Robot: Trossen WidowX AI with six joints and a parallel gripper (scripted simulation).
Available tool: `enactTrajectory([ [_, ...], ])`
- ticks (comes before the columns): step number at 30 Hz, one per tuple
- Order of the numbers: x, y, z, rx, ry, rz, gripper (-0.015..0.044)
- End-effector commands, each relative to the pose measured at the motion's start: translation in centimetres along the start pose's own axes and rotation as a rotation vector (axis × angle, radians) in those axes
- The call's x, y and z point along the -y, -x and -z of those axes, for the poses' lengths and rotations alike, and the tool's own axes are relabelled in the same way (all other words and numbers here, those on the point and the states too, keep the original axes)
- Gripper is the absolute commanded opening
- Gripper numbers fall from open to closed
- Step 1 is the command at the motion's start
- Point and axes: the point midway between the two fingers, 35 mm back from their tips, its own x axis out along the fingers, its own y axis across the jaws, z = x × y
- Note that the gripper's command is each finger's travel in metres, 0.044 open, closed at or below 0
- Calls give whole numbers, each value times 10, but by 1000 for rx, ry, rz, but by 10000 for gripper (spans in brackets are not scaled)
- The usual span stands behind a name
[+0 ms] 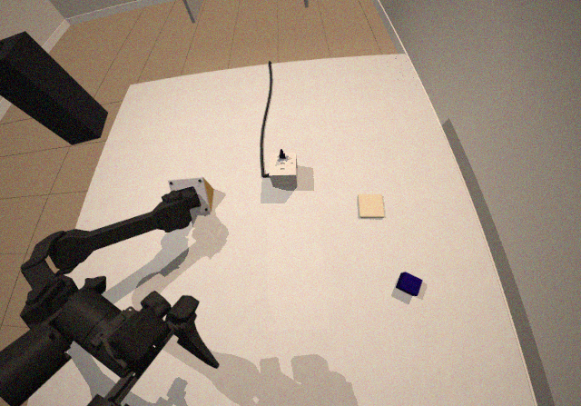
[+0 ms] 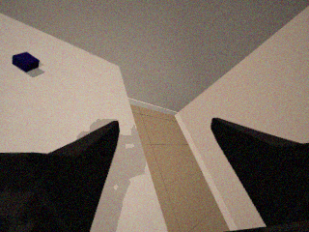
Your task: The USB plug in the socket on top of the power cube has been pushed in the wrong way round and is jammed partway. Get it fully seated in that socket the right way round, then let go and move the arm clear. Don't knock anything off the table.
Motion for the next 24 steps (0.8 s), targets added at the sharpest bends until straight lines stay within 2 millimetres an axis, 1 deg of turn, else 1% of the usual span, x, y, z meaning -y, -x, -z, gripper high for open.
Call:
enactTrajectory([
  [1, -1, -1, -1, 2, -6, -5, 426],
  [2, -4, -3, -4, 9, -24, -19, 440],
  [3, -10, -7, -10, 18, -54, -43, 440],
  [5, -28, -19, -28, 43, -150, -122, 440],
  [6, -41, -24, -45, 84, -212, -174, 440],
  [7, -54, -29, -56, 87, -277, -229, 440],
  [10, -91, -40, -83, 45, -459, -385, 440],
  [12, -117, -43, -100, 1, -565, -482, 440],
  [17, -163, -43, -126, -110, -719, -630, 440],
  [20, -189, -40, -138, -188, -784, -699, 440],
  [24, -226, -33, -151, -347, -906, -762, 440],
])
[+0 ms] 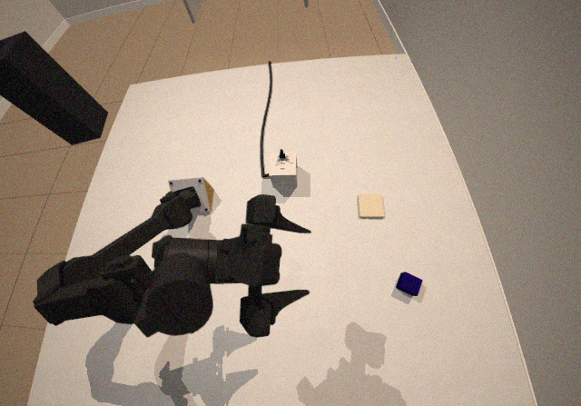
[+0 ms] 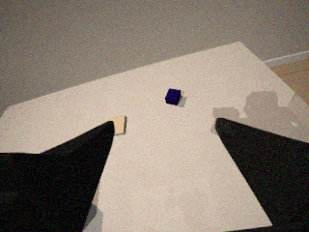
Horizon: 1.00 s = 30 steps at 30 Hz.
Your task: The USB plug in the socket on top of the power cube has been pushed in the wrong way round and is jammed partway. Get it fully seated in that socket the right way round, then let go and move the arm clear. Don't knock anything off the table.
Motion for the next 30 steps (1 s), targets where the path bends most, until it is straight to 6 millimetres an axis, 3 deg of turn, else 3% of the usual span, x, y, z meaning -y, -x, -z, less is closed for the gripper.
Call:
enactTrajectory([
  [1, -65, -32, 17, -208, -300, -89, 440],
  [15, -169, -59, 64, -584, -757, 41, 440],
  [30, -255, -57, 133, -769, -1137, 520, 440],
])
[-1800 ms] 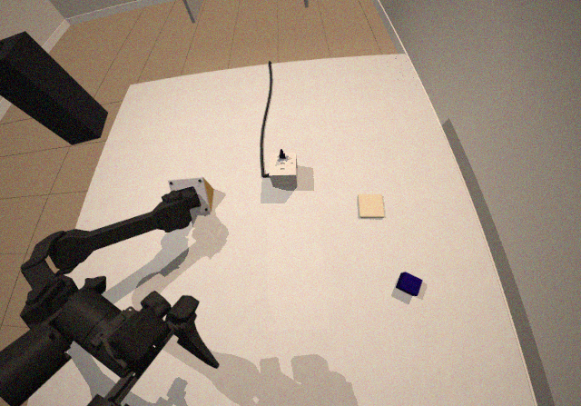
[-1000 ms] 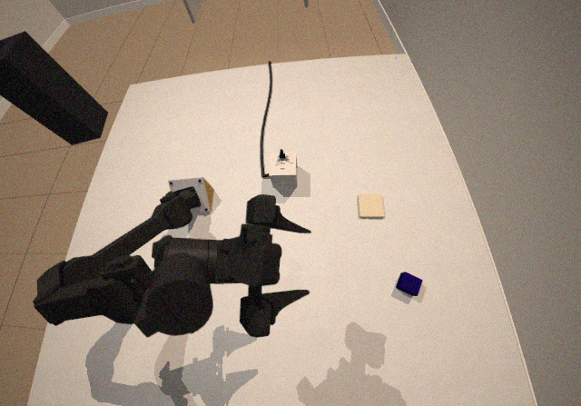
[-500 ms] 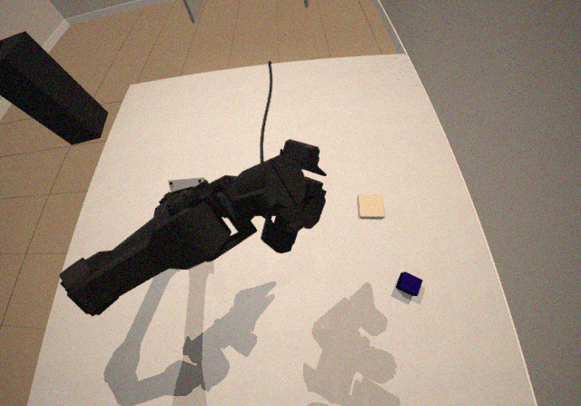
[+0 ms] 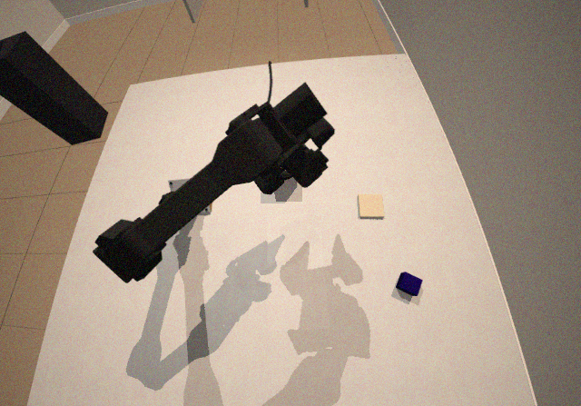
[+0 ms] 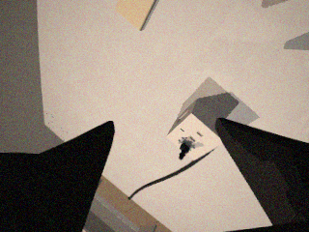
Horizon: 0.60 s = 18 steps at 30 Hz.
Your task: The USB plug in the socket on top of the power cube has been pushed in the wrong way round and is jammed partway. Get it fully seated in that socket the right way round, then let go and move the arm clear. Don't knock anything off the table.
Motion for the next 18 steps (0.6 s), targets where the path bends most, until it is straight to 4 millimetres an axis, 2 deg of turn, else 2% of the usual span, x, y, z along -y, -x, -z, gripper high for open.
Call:
enactTrajectory([
  [1, -3, -30, 63, 15, -361, 237, 440],
  [9, 9, -52, 106, 189, -650, 413, 440],
  [18, 12, -53, 111, 204, -667, 422, 440],
])
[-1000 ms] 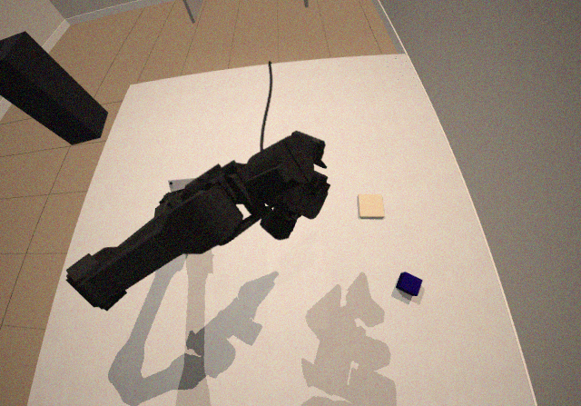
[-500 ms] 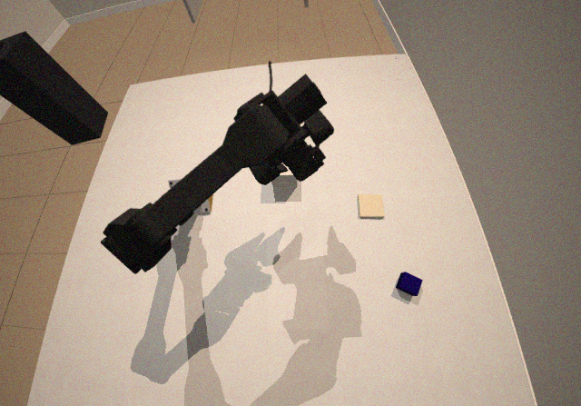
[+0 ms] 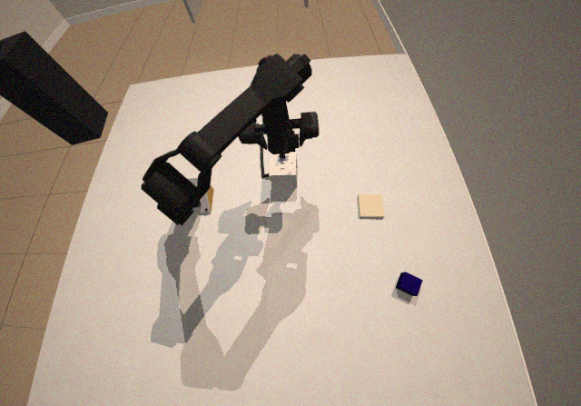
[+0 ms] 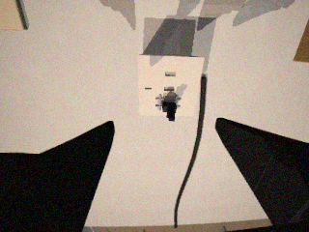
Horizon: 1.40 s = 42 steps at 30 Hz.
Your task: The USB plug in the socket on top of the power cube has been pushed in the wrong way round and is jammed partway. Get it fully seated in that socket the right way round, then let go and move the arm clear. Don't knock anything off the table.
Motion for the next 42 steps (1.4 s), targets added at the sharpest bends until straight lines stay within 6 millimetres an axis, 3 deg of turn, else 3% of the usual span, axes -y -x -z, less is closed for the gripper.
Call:
enactTrajectory([
  [1, 8, -3, 11, 44, -97, 29, 440],
  [42, 9, -33, 10, 45, -97, 29, 440],
])
